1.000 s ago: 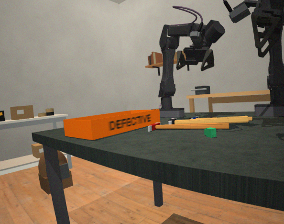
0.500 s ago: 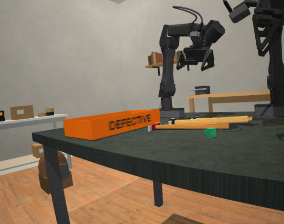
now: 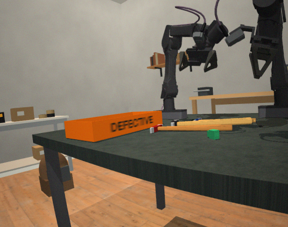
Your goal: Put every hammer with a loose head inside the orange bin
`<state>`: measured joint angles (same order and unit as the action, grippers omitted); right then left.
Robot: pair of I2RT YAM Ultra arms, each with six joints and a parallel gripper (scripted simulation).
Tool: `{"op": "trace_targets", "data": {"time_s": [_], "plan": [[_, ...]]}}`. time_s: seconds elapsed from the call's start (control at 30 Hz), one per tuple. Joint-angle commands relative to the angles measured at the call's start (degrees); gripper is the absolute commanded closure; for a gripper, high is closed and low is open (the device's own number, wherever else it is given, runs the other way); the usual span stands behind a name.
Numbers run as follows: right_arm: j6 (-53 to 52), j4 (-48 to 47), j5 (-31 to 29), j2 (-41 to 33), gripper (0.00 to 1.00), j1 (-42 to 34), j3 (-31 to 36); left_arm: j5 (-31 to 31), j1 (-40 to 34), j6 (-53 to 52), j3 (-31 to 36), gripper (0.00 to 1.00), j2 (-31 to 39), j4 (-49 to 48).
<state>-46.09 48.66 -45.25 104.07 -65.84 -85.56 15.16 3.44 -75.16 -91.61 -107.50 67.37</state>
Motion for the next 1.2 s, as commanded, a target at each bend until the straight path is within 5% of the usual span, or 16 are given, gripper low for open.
{"op": "trace_targets", "data": {"time_s": [0.0,0.4,0.73,1.17], "plan": [[0.0,-0.1,-0.4,-0.3,0.00,0.0,-0.2,-1.7,-1.9,7.7,7.9,0.45,5.7,-8.5],[0.0,-0.1,-0.4,-0.3,0.00,0.0,-0.2,-4.7,-9.6,23.9,42.1,0.45,21.1,-28.4],[0.0,-0.1,-0.4,-0.3,0.00,0.0,-0.2,-3.2,-17.8,27.6,52.8,0.45,24.0,-33.9],[0.0,-0.1,-0.4,-0.3,0.00,0.0,-0.2,-3.4,-19.2,27.6,53.6,0.45,24.3,-33.7]]}}
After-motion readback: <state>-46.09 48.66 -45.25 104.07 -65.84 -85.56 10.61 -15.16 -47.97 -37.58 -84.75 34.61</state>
